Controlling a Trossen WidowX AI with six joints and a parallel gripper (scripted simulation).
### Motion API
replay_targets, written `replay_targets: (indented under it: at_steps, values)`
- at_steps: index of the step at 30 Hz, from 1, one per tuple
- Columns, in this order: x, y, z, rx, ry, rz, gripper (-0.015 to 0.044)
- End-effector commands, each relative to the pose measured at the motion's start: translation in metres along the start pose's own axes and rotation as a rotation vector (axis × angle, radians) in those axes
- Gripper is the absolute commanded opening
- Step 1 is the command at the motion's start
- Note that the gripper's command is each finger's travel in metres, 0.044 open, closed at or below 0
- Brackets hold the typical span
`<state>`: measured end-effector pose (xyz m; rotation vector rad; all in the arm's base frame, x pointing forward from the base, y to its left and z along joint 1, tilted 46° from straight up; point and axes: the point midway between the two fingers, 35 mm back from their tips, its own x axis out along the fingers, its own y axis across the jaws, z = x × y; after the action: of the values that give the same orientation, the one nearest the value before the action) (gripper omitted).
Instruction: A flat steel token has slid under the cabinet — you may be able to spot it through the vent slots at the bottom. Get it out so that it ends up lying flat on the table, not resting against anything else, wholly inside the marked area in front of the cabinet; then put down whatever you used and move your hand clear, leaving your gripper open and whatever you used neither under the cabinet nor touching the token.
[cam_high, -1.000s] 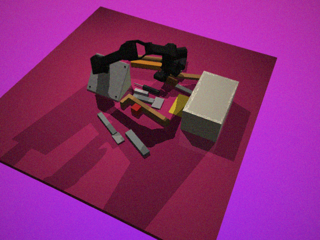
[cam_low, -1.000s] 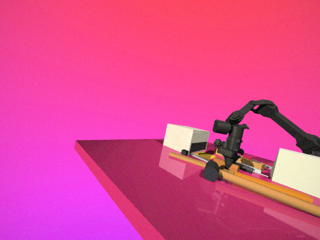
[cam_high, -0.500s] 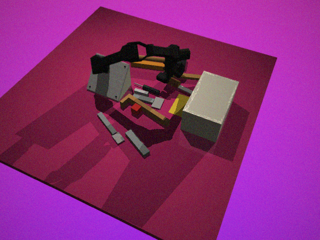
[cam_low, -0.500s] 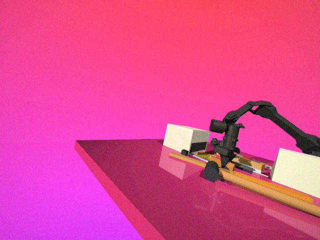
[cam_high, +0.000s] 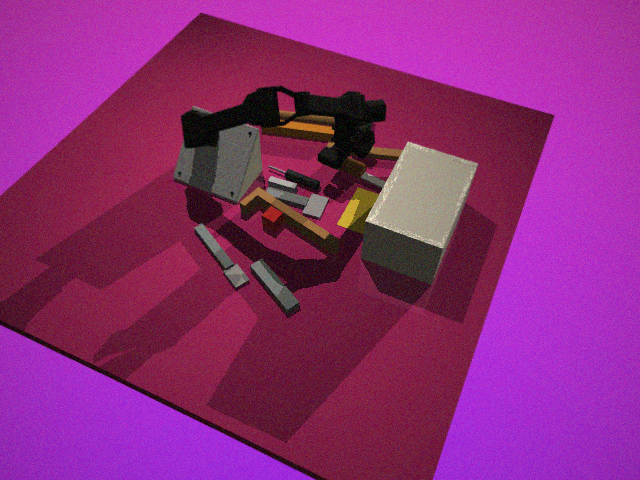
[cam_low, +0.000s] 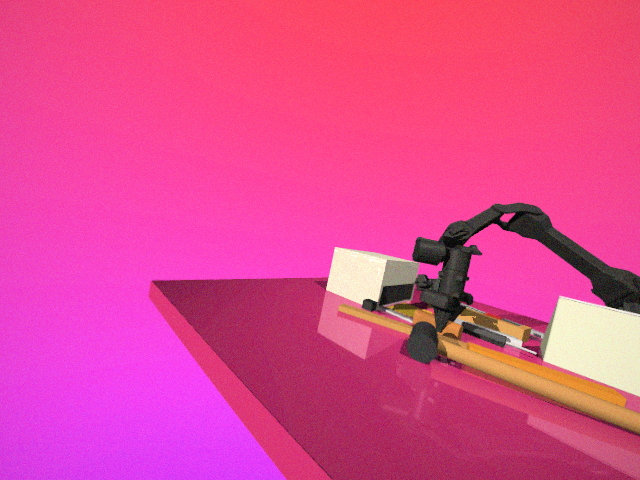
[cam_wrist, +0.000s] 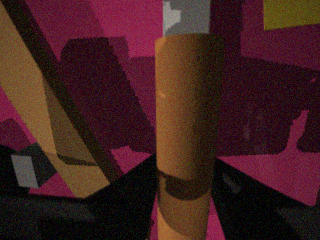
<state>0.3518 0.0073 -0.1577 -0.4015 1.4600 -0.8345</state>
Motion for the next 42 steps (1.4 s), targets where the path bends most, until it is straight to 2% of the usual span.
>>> replay_targets:
  at_steps: [1, 42]
  values:
    - [0.0, 0.001, 0.006, -0.002, -0.001, 0.003, 0.0]
    - [0.002, -0.01, 0.035, -0.001, -0.002, 0.001, 0.0]
